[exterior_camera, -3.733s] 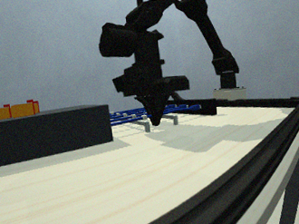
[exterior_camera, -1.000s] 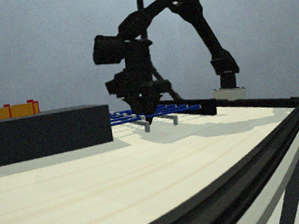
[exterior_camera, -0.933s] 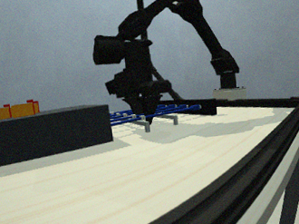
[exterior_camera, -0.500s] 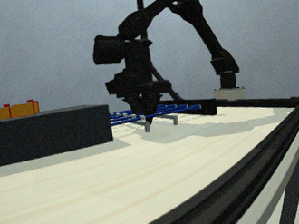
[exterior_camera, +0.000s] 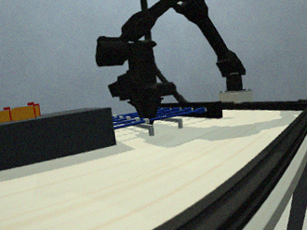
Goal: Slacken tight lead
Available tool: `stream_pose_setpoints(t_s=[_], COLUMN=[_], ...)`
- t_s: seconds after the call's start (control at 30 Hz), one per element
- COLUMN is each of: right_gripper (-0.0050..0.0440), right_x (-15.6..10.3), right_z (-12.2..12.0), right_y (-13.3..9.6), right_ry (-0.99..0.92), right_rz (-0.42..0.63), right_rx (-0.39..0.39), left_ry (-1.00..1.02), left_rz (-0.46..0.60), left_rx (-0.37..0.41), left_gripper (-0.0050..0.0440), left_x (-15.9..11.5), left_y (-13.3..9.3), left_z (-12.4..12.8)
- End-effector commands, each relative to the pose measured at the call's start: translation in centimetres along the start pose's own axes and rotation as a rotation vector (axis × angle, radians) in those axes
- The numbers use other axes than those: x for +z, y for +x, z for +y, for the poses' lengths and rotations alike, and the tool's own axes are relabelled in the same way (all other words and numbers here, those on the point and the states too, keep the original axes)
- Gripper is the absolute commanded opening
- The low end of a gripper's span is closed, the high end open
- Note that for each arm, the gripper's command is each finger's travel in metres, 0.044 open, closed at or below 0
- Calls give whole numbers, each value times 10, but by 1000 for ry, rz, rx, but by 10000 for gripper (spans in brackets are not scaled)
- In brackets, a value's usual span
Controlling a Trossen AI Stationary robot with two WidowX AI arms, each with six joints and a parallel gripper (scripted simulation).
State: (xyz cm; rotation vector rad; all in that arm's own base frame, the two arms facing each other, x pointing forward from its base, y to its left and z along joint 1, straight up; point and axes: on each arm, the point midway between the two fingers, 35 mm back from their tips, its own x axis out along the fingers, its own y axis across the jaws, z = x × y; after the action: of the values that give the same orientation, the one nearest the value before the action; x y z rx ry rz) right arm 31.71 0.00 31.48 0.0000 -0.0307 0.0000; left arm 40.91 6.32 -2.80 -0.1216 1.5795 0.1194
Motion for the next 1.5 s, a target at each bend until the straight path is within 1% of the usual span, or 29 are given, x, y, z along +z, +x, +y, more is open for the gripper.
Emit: stream_pose_setpoints(t_s=[0.0,0.37,0.4,0.93,0.97,1.47], right_gripper=[440,440,440,440,440,440], right_x=[8,8,8,8,8,8], right_z=[0,0,0,0,0,0], right_y=[-1,-1,-1,-1,-1,-1], right_ry=[0,0,0,0,0,0], right_rz=[-19,-19,-19,-19,-19,-19], right_rx=[0,0,0,0,0,0], left_ry=[0,0,0,0,0,0], left_rz=[-29,-29,-29,-29,-16,-16], left_rx=[0,0,0,0,0,0], left_gripper=[-50,-50,-50,-50,-50,-50], left_x=[5,5,5,5,3,3], left_y=[-10,-10,-30,-30,-42,-42], left_z=[0,0,0,0,0,0])
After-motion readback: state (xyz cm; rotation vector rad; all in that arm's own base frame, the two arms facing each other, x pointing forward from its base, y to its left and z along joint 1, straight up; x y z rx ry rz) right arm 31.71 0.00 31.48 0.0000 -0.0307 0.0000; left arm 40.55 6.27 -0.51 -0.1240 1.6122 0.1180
